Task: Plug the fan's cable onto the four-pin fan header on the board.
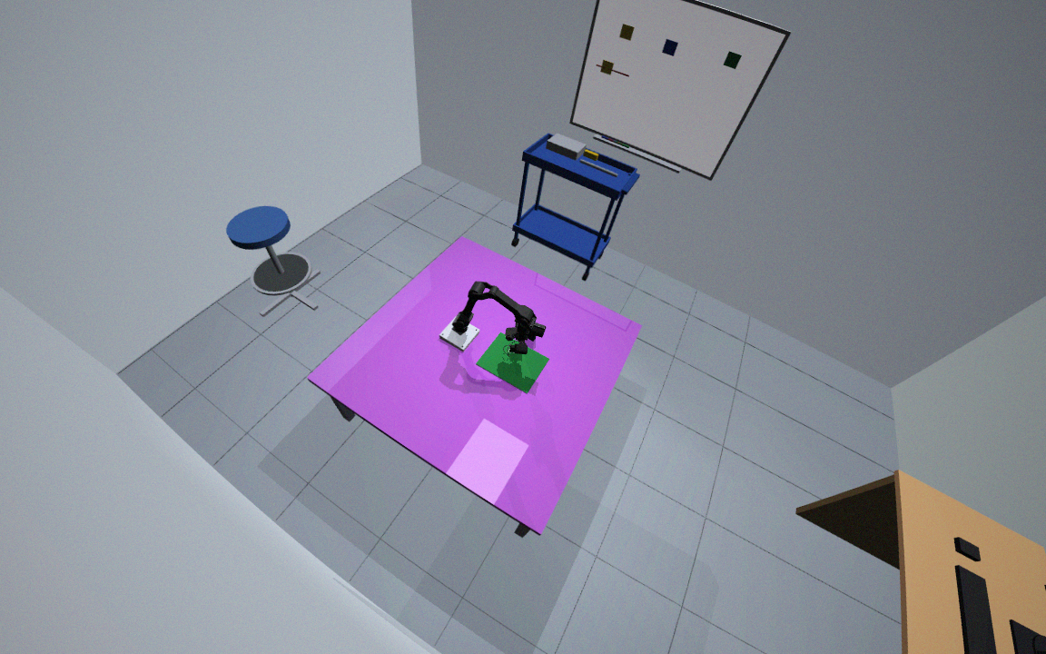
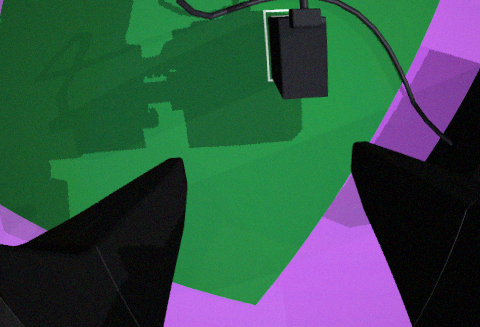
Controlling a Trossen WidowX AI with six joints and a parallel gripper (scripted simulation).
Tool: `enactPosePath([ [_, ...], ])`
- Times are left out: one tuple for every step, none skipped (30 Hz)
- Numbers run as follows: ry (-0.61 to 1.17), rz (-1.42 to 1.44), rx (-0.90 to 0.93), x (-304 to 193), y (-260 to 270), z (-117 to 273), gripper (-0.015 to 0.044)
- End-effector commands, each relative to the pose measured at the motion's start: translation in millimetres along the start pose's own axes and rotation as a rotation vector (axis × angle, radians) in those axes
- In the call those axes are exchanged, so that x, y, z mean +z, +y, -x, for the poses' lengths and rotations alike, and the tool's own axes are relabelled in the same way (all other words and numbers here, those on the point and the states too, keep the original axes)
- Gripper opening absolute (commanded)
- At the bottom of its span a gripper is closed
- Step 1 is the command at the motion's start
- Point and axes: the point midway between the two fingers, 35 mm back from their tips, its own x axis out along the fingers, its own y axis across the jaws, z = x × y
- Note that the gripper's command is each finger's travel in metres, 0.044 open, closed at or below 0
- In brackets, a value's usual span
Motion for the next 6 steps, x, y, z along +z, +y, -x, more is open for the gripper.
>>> enactPosePath([
  [0.009,-0.004,0.004,-25.7,30.8,4.3,0.026],
  [0.01,-0.004,0.005,-31.8,39.0,4.3,0.026],
  [0.01,-0.004,0.006,-37.6,47.3,4.0,0.026],
  [0.011,-0.004,0.006,-43.1,55.7,3.5,0.026],
  [0.011,-0.004,0.007,-48.2,64.1,2.7,0.026],
  [0.011,-0.004,0.008,-52.0,70.9,1.9,0.026],
])
